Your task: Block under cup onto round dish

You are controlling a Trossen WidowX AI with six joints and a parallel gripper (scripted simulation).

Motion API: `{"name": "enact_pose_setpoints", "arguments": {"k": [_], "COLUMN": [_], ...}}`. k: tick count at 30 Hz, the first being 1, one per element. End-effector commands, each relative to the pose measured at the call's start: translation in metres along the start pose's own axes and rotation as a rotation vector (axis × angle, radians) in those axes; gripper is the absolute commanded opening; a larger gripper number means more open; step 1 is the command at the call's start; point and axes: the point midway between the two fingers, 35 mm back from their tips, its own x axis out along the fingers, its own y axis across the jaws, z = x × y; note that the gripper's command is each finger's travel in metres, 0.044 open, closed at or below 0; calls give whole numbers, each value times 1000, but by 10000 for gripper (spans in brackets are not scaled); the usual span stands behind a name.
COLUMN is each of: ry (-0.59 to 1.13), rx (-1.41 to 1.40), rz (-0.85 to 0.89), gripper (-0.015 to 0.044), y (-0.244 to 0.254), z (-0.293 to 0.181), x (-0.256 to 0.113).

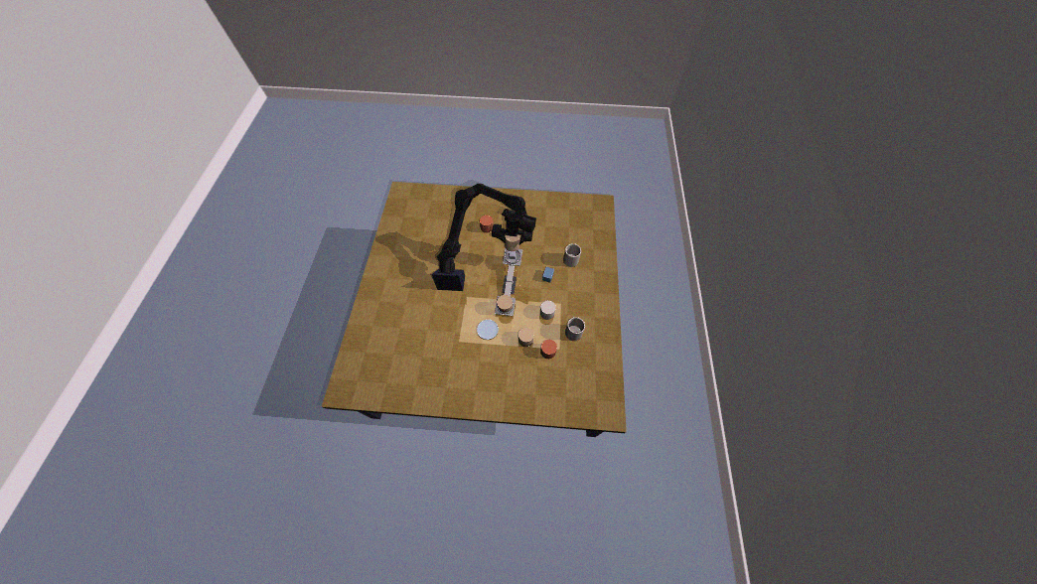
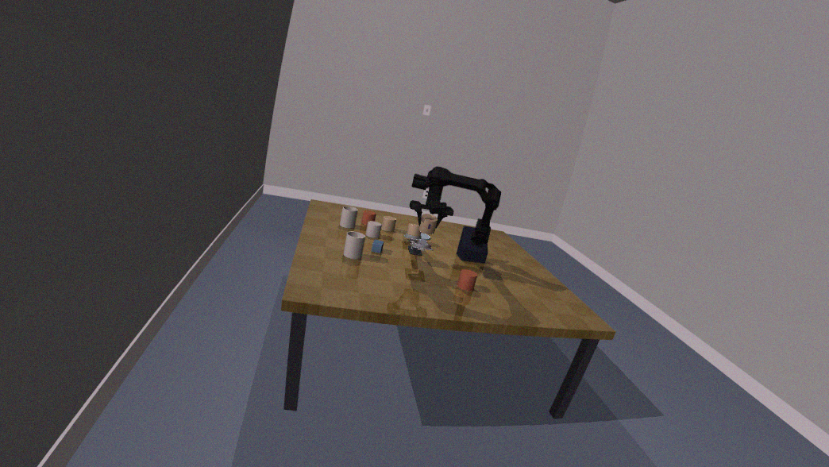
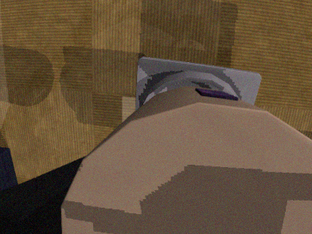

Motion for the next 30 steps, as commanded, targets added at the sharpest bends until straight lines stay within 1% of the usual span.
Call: {"name": "enact_pose_setpoints", "arguments": {"k": [1, 5, 12, 30], "ry": [0, 3, 22, 4], "rx": [5, 6, 6, 2], "rz": [-5, -5, -8, -16], "gripper": [0, 0, 0, 0], "y": [0, 1, 17, 79], "z": [-1, 2, 29, 84], "x": [-1, 1, 26, 83]}}
